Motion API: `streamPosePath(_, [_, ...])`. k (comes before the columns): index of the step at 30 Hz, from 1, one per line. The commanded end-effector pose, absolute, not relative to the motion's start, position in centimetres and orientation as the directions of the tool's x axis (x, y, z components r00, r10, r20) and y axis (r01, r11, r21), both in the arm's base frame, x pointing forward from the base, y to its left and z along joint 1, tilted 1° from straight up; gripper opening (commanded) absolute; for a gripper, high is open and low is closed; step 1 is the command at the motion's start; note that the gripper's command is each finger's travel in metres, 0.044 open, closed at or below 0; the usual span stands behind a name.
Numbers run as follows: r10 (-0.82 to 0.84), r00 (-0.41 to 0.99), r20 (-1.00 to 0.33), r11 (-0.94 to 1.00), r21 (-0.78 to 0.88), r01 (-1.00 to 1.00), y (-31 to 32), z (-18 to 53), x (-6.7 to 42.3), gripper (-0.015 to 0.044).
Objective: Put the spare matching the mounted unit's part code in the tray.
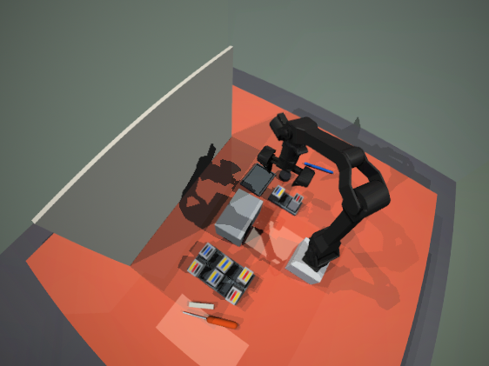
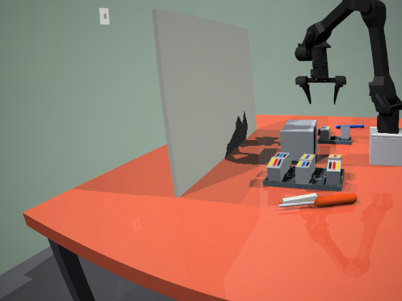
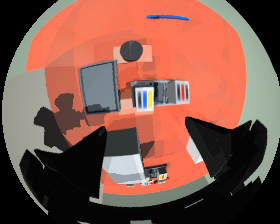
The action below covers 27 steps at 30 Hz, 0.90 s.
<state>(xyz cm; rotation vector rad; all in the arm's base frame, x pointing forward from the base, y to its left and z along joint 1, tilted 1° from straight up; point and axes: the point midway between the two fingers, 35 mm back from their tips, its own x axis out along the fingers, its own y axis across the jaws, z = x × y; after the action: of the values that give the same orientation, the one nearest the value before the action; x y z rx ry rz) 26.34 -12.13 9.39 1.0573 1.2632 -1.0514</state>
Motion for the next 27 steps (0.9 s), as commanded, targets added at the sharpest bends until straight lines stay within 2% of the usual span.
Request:
streamPosePath(1, [-0.017, 0.027, -0.999, 0.159, 0.024, 0.987, -12.2, 9.1, 25.9, 0.0440])
streamPosePath(3, [-0.017, 0.027, -0.999, 0.159, 0.024, 0.987, -12.2, 9.1, 25.9, 0.0440])
streamPosePath(8, [-0.017, 0.026, -1.000, 0.159, 0.023, 0.987, -12.6, 6.0, 25.6, 0.0309])
streamPosePath(9, [-0.018, 0.026, -1.000, 0.159, 0.023, 0.987, -12.7, 5.3, 25.5, 0.0300])
streamPosePath(27, [-0.018, 0.026, -1.000, 0.159, 0.023, 0.987, -12.8, 3.8, 25.6, 0.0300])
